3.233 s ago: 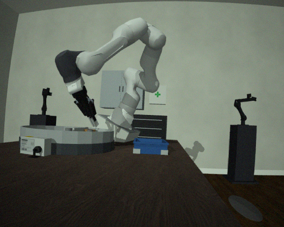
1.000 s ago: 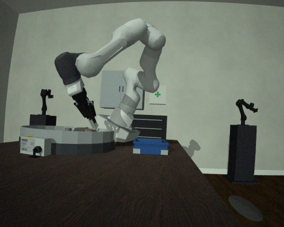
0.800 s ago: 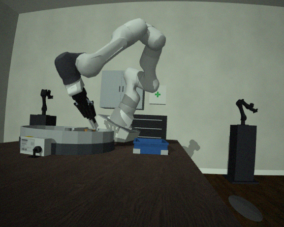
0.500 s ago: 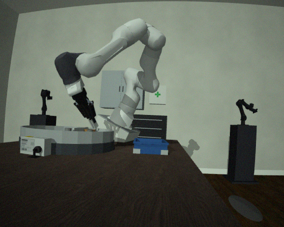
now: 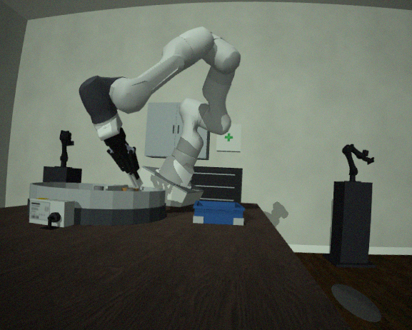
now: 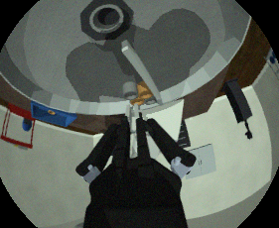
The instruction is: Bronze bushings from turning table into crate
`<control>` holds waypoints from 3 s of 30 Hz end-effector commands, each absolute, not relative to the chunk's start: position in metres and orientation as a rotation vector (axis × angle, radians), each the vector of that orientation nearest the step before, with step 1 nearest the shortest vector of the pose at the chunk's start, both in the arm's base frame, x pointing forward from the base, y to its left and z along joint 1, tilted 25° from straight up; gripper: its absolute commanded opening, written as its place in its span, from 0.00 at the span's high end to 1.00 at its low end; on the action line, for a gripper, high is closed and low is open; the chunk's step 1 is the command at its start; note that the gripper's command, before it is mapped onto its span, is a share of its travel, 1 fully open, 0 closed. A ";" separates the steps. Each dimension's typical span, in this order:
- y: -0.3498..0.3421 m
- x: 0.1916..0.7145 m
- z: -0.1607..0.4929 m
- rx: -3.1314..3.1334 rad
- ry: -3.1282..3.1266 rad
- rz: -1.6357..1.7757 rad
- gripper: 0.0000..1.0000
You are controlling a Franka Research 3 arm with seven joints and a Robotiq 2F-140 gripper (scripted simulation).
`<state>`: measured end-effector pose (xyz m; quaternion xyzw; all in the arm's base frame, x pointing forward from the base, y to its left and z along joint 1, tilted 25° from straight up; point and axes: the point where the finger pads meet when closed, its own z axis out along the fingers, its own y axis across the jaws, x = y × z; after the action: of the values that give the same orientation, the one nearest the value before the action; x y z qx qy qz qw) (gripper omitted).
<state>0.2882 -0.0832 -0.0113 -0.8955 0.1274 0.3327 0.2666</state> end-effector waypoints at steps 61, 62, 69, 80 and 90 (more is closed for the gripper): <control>-0.079 0.290 -0.022 -2.419 0.338 0.892 1.00; -0.079 0.290 -0.022 -2.419 0.338 0.892 1.00; -0.079 0.290 -0.022 -2.419 0.338 0.892 1.00; -0.079 0.290 -0.022 -2.419 0.338 0.892 1.00; -0.080 0.290 -0.021 -2.419 0.338 0.892 1.00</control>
<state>0.2897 -0.0781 -0.0201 -0.8955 0.1264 0.3324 0.2677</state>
